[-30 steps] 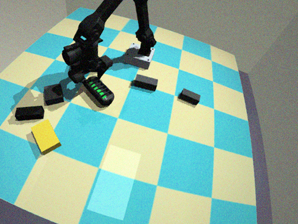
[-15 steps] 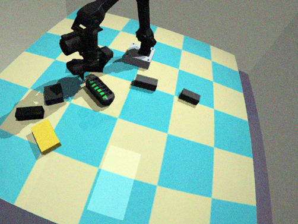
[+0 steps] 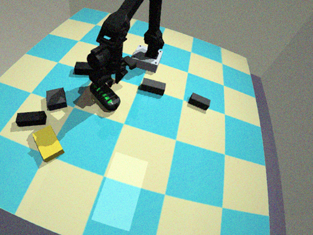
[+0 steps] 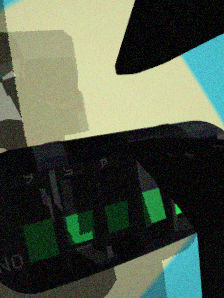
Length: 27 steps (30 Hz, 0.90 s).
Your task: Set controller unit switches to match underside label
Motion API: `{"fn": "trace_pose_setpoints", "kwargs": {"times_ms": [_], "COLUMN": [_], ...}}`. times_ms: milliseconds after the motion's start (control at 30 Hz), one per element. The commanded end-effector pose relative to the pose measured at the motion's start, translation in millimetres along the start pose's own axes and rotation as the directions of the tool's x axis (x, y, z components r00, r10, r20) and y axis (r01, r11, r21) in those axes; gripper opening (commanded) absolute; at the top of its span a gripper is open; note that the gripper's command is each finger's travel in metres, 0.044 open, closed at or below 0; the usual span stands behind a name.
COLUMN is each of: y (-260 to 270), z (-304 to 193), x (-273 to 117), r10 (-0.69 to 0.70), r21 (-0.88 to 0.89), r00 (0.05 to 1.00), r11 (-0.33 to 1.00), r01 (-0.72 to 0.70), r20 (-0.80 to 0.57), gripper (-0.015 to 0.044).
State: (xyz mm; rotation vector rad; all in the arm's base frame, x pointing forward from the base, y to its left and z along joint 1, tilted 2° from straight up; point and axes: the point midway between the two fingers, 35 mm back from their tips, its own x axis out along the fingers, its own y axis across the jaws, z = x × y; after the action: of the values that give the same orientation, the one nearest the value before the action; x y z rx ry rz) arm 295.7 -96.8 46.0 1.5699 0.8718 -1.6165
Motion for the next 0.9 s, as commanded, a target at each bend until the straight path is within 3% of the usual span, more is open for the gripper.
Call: {"fn": "trace_pose_setpoints", "kwargs": {"times_ms": [0,67,800,867], "y": [-1.2,-1.2,-1.5,-1.0], "z": [-1.0,-1.0,-0.8,-0.9], "x": [-1.8,-1.8,-1.2,-9.4], "r10": [0.015,0.015,0.011,0.011], "r21": [0.015,0.015,0.012,0.012], "r00": [1.000,1.000,1.000,1.000], "r11": [1.000,1.000,1.000,1.000], "r01": [-0.015,-0.015,-0.011,-0.011], "r20": [-0.005,-0.005,-0.002,-0.002], "gripper": [0.0046,0.0000,0.0000,0.0053]}}
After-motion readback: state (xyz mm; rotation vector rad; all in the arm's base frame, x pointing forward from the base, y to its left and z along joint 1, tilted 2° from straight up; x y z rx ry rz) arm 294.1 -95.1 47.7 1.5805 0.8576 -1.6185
